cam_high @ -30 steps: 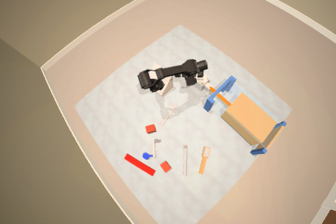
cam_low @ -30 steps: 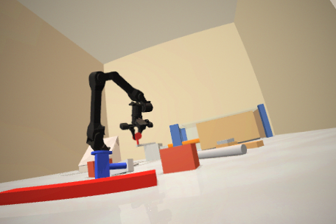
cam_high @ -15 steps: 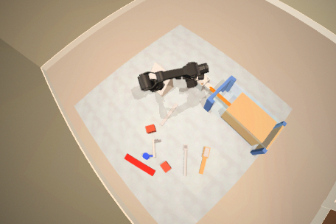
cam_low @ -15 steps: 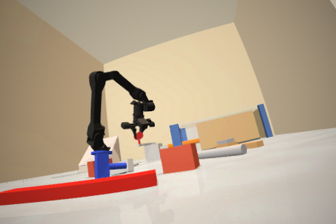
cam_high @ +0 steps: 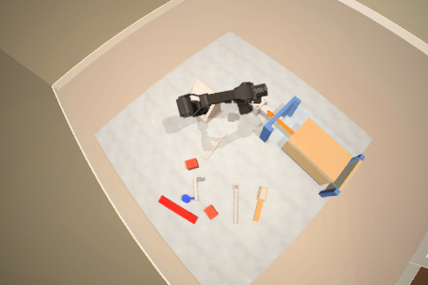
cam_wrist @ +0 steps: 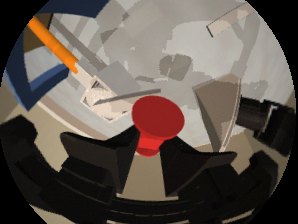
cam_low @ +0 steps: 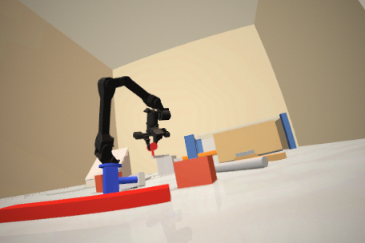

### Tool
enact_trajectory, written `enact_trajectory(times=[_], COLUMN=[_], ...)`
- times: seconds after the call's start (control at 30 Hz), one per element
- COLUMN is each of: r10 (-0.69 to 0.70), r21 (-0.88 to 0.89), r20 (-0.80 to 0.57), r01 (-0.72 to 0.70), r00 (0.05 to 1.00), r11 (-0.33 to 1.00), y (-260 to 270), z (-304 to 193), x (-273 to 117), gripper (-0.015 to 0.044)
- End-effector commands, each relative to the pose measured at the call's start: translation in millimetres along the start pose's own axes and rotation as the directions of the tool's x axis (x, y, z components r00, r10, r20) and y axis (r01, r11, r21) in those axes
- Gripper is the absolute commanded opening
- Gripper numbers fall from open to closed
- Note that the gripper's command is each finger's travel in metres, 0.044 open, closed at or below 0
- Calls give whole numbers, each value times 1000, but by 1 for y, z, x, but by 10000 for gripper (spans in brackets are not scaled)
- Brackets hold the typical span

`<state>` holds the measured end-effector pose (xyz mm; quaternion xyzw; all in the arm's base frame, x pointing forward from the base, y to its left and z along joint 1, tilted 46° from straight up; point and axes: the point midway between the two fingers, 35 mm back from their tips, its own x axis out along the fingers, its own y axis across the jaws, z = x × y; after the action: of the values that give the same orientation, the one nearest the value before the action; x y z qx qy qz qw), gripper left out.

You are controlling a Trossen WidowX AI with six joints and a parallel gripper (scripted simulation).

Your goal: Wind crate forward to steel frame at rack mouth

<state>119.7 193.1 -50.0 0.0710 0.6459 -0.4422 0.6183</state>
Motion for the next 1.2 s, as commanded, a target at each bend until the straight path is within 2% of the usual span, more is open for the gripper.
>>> enact_trajectory(times=[0.0, 1.17], r10=[12, 14], r21=[9, 10], r20=[27, 29], r01=[-12, -14], r00=[1000, 999], r11=[1000, 1000], y=[7, 36], z=[13, 40], x=[-3, -16], gripper=[0, 0])
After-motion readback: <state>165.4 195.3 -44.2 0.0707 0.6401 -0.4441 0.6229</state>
